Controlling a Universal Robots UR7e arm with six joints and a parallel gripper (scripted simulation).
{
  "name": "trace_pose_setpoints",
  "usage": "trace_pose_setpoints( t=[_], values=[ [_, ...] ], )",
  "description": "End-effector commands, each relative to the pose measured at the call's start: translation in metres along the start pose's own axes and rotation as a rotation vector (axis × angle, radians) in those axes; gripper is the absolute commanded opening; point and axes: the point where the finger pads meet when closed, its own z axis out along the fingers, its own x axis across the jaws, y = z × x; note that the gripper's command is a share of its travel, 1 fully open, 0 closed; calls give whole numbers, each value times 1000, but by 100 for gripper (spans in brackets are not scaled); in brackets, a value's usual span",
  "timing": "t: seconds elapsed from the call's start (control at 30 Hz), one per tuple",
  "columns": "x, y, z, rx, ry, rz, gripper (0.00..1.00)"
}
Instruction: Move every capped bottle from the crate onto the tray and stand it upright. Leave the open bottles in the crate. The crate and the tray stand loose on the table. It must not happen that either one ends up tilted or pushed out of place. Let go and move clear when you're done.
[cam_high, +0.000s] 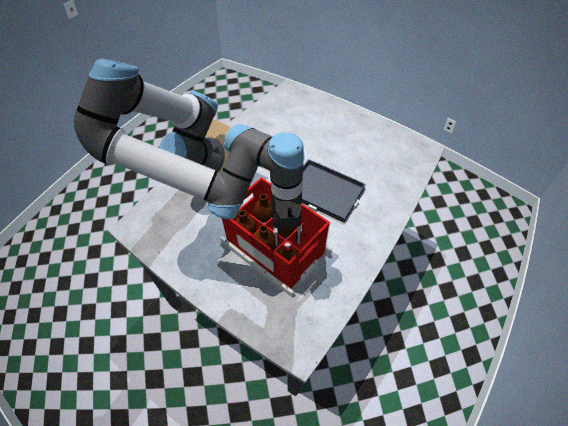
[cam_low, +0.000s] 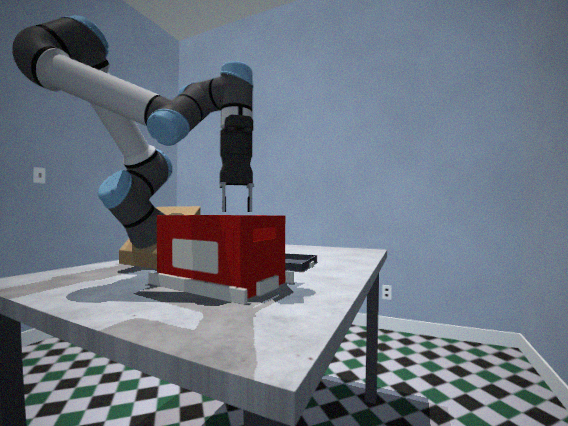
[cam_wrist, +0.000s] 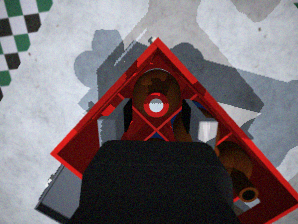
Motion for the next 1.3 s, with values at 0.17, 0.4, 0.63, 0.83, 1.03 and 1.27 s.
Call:
trace_pose_setpoints(
  t=[0.17, 0.4, 0.63, 0.83, 1.03, 1.27],
  values=[
    [0, 0, 4, 1, -1, 0, 100],
    [0, 0, 6, 1, -1, 0, 100],
    [0, -1, 15, 1, -2, 0, 100],
    [0, -1, 23, 1, -2, 0, 100],
    [0, -1, 25, 1, -1, 0, 100],
    [0, -1, 34, 1, -2, 0, 100]
  ],
)
